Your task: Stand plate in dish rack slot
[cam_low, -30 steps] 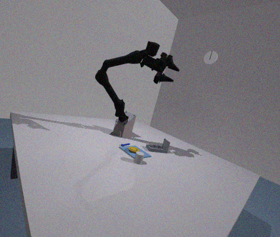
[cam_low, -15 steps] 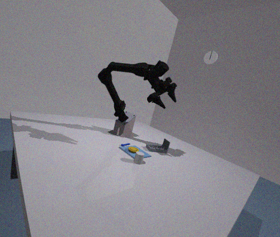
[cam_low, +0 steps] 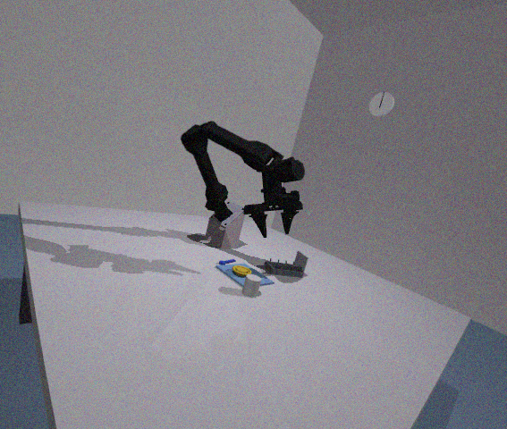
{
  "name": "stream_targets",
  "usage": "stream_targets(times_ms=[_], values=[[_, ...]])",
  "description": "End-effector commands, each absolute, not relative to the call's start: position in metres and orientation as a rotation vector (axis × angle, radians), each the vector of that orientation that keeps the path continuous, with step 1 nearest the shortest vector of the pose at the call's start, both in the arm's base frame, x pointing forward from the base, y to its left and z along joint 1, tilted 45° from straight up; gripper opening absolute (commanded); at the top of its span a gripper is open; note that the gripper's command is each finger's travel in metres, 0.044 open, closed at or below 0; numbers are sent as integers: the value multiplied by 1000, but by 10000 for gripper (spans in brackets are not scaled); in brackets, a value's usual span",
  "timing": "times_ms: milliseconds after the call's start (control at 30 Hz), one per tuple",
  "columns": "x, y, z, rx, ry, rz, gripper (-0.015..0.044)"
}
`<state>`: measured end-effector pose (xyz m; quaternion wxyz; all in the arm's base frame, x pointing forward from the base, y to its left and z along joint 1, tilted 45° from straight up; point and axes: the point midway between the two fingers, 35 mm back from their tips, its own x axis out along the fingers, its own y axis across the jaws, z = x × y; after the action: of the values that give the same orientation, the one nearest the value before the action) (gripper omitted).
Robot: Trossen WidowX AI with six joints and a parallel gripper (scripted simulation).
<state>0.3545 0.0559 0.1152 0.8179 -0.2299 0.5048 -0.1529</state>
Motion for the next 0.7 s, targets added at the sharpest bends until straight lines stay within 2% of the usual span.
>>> stream_targets(times_ms=[0,233,667], values=[[342,11,94,-589,1199,-411,400],[318,-42,74,-696,1365,-498,400],[316,-45,69,-699,1370,-499,400]])
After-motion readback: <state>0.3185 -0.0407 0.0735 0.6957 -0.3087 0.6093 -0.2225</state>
